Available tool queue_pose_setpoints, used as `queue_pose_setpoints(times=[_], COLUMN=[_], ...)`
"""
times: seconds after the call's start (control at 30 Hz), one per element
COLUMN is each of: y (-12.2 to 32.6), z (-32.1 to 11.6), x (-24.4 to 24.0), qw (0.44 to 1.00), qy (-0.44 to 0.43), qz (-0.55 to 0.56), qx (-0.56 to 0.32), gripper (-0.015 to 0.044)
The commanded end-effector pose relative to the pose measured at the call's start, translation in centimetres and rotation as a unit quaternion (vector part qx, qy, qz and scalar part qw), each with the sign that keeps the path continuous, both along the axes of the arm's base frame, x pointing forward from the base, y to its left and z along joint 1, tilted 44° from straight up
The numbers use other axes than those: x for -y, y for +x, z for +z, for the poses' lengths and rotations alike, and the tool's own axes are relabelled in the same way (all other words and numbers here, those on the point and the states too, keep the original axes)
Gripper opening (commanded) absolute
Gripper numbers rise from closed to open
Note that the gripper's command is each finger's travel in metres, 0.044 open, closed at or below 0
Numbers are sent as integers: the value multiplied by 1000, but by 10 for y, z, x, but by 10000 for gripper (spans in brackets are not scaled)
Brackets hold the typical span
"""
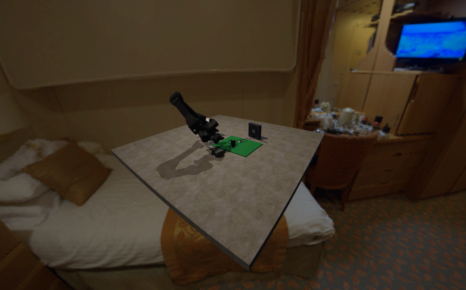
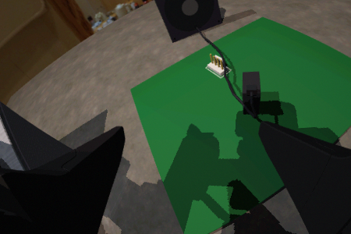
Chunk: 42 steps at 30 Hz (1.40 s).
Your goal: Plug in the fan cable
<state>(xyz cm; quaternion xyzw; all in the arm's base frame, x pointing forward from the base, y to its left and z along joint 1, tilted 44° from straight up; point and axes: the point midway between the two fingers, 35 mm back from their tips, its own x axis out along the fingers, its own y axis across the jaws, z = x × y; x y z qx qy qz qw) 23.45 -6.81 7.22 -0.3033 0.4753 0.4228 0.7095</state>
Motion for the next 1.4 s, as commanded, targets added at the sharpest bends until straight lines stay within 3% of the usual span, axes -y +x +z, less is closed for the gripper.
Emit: queue_pose_setpoints(times=[0.0,0.7,1.37], y=[-1,-4,9], z=[-3,-2,20], x=[-2,-11,-19], qw=[999,967,905], qy=[-24,-194,-383], qz=[-11,-66,-123], qx=[-37,-153,-136], gripper=[440,440,440])
